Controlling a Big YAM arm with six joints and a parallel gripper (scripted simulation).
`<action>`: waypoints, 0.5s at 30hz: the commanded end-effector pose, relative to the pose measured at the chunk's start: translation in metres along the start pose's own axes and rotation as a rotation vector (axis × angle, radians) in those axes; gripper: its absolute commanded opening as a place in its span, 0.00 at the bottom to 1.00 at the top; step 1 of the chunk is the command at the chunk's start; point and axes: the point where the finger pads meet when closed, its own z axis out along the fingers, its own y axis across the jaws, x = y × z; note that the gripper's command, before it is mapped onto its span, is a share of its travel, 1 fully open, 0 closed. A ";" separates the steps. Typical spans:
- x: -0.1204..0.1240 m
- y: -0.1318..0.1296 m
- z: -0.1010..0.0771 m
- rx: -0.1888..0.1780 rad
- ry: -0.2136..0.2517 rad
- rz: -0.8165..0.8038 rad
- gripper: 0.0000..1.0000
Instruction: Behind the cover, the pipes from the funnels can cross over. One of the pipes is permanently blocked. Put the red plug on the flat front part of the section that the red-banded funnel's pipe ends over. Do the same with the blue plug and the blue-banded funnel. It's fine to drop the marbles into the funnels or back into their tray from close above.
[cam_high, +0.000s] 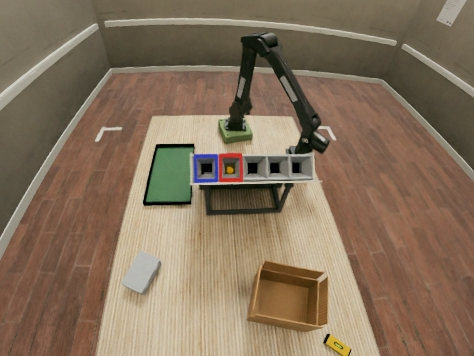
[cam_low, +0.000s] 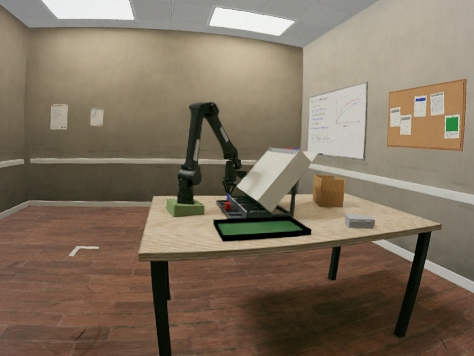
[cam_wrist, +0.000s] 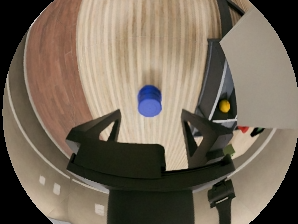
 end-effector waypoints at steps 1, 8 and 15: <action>-0.016 0.009 -0.009 -0.013 -0.014 0.002 0.87; -0.017 0.009 -0.008 -0.012 -0.013 0.002 0.87; -0.013 0.007 0.006 -0.011 -0.012 0.002 0.87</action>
